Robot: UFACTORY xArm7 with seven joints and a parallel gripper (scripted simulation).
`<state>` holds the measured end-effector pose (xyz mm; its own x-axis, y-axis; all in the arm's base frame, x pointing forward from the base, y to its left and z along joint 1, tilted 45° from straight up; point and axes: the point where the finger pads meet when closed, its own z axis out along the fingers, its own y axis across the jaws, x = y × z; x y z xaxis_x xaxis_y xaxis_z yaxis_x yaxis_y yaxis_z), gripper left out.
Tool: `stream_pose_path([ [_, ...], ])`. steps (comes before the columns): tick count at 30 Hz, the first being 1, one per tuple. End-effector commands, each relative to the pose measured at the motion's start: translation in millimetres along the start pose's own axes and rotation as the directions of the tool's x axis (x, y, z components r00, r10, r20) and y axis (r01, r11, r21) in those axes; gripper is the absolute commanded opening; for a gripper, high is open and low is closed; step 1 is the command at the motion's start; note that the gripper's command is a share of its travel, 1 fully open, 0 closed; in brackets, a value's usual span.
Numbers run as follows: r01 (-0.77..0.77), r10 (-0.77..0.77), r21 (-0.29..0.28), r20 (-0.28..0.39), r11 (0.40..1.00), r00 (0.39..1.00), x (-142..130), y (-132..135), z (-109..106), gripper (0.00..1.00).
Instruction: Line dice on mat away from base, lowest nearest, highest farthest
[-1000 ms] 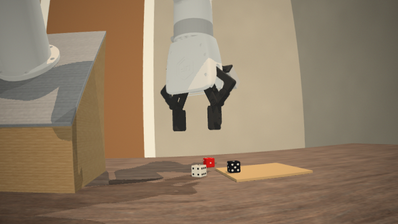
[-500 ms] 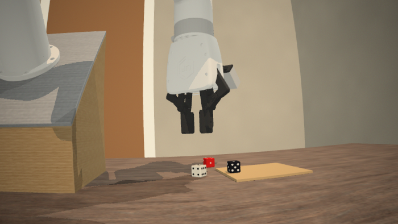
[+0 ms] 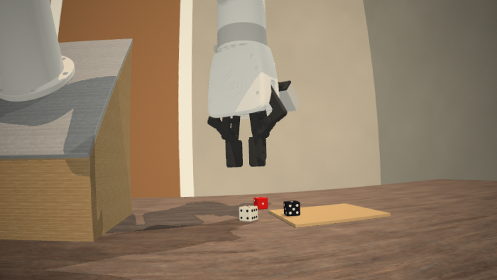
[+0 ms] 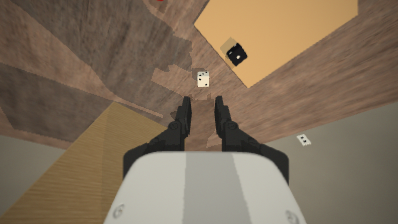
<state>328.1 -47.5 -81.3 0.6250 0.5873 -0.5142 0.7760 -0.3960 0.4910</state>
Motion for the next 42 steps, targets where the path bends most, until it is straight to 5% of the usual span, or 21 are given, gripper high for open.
stream_pose_path([
  [1, 0.001, -0.001, -0.001, -0.004, 1.000, 1.000, 1, 0, -1, 0.36],
  [42, 0.001, -0.001, -0.001, -0.004, 1.000, 1.000, 2, 0, 35, 0.36],
])
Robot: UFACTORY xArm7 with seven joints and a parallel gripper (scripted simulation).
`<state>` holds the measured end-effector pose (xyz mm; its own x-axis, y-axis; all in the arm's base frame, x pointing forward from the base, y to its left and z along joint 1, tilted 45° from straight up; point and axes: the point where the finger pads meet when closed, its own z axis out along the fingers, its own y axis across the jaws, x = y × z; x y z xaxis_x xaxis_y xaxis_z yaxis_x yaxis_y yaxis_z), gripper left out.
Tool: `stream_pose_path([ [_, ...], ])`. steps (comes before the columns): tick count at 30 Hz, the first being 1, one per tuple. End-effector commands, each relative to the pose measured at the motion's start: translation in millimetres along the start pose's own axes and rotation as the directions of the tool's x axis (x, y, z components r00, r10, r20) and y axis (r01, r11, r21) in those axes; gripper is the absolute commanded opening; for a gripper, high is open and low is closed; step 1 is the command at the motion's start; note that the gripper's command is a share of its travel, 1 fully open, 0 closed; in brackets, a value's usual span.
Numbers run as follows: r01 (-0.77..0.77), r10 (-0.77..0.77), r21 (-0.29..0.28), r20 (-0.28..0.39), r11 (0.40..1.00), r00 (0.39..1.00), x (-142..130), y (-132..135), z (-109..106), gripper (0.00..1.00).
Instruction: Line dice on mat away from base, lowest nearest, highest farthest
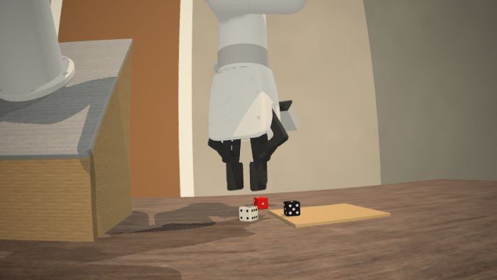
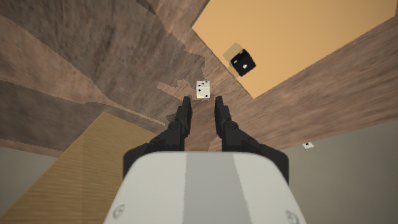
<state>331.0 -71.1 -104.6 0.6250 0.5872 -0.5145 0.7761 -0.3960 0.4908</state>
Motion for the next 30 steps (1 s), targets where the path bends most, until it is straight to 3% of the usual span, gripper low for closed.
stream_pose_path([
  [1, 0.001, -0.001, -0.001, -0.004, 1.000, 1.000, 2, 0, 3, 0.36],
  [30, 0.001, -0.001, -0.001, -0.004, 1.000, 1.000, 2, 0, 17, 0.36],
])
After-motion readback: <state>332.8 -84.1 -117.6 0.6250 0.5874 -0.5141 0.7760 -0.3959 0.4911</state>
